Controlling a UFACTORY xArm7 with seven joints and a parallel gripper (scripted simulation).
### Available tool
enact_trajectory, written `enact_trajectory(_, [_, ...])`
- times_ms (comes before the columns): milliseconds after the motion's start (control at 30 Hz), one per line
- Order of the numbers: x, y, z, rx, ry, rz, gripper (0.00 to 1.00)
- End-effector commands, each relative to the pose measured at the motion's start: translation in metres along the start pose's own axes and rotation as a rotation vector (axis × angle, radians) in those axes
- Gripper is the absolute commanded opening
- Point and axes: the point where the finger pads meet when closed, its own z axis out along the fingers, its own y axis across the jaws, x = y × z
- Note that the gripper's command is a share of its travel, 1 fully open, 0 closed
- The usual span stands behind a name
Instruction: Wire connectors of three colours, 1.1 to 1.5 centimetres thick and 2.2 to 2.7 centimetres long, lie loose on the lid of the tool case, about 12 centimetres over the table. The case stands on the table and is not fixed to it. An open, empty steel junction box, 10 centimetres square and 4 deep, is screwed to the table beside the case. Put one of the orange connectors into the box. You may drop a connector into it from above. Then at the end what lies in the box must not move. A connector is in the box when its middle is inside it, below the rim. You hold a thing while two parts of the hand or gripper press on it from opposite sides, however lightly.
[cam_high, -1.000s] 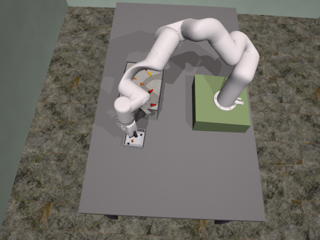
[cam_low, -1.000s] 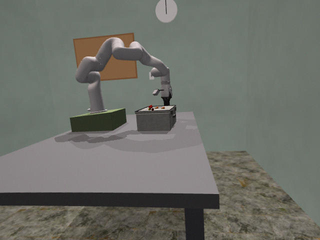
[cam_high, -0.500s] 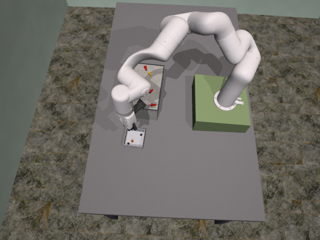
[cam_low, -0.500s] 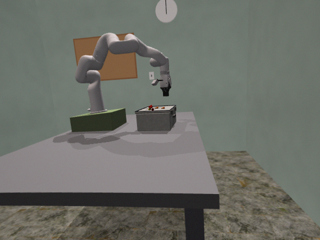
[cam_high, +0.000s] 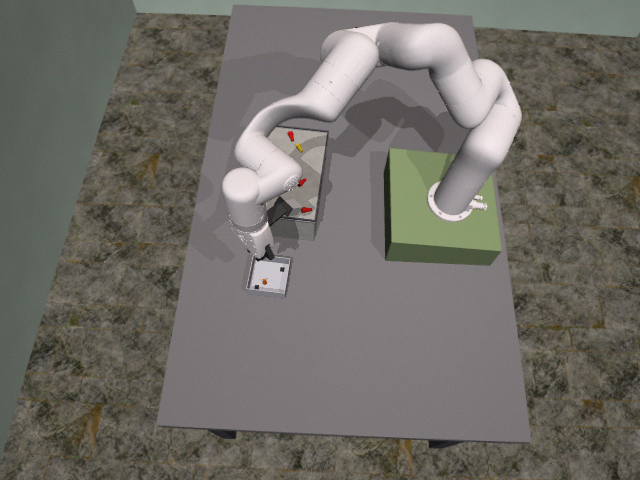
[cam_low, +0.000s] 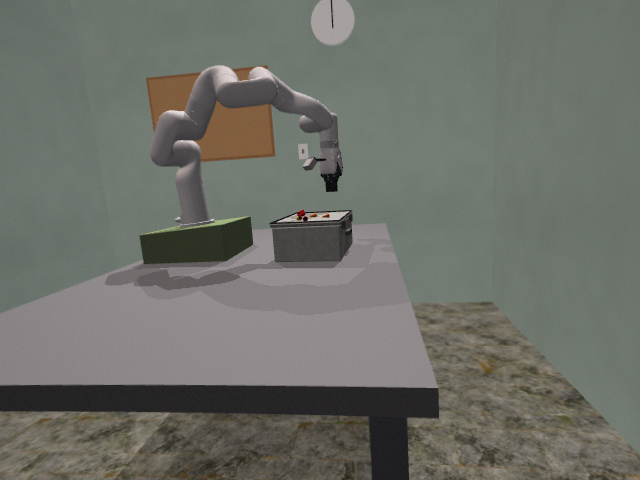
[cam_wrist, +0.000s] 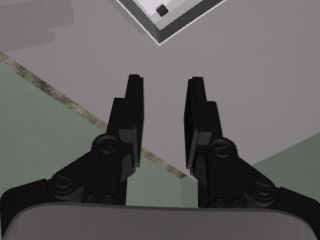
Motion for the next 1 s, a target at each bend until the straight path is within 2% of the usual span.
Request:
enact_trajectory(0, [-0.002, 0.000, -0.019, 0.002, -0.005, 0.000, 0.26])
enact_trajectory(100, [-0.002, 0.000, -0.031, 0.002, -0.005, 0.000, 0.26])
enact_trajectory(967, [-0.002, 0.000, -0.031, 0.002, -0.005, 0.000, 0.26])
